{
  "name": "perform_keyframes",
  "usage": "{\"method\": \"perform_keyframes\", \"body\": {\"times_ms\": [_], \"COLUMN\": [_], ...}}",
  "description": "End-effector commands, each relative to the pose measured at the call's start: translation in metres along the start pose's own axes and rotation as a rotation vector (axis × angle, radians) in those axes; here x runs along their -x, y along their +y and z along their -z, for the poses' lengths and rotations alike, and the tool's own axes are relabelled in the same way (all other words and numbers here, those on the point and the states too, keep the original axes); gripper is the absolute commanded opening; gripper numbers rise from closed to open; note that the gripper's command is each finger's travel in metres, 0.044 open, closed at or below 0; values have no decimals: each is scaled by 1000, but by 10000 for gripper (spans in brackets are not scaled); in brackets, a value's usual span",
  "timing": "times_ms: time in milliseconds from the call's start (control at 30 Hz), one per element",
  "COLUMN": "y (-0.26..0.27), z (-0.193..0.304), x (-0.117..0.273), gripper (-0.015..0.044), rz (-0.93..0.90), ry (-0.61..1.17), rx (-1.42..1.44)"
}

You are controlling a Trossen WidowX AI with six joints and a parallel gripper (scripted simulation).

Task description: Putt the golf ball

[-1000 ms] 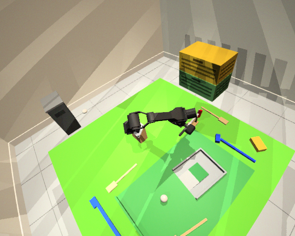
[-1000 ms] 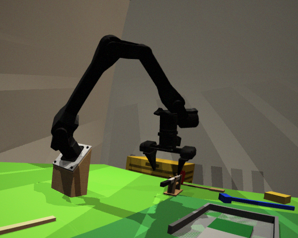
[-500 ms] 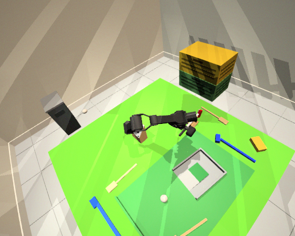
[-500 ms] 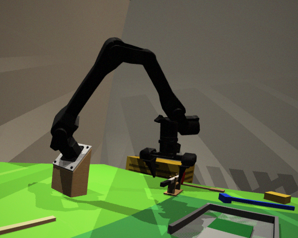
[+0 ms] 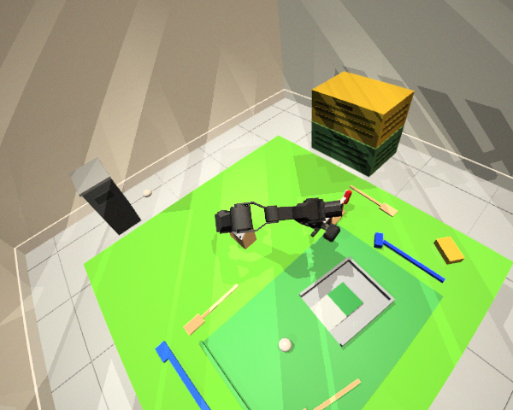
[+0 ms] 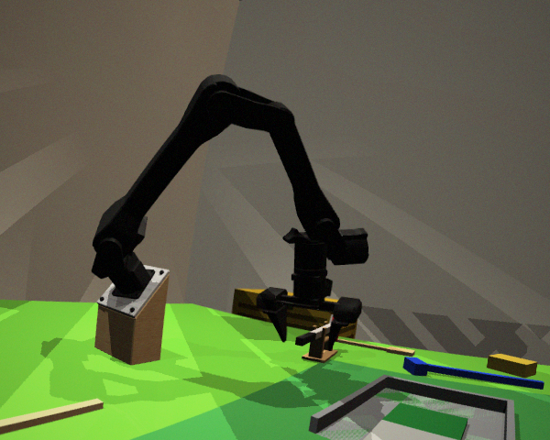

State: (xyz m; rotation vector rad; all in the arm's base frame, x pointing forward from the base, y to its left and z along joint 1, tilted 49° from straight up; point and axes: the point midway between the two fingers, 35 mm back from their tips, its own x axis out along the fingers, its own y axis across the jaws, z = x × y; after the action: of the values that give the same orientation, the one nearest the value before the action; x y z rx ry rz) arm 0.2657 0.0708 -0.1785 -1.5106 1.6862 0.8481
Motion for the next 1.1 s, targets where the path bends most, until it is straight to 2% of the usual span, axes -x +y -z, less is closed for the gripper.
{"method": "perform_keyframes", "body": {"times_ms": [0,333,800,1067], "y": [2,3,1,1], "z": [4,7,5,5], "x": [-7,-18,-16,-16], "gripper": [440,440,72,19], "rz": [-4,-4,-3,-3], "ry": [8,9,3,3], "rx": [5,5,-1,-1]}}
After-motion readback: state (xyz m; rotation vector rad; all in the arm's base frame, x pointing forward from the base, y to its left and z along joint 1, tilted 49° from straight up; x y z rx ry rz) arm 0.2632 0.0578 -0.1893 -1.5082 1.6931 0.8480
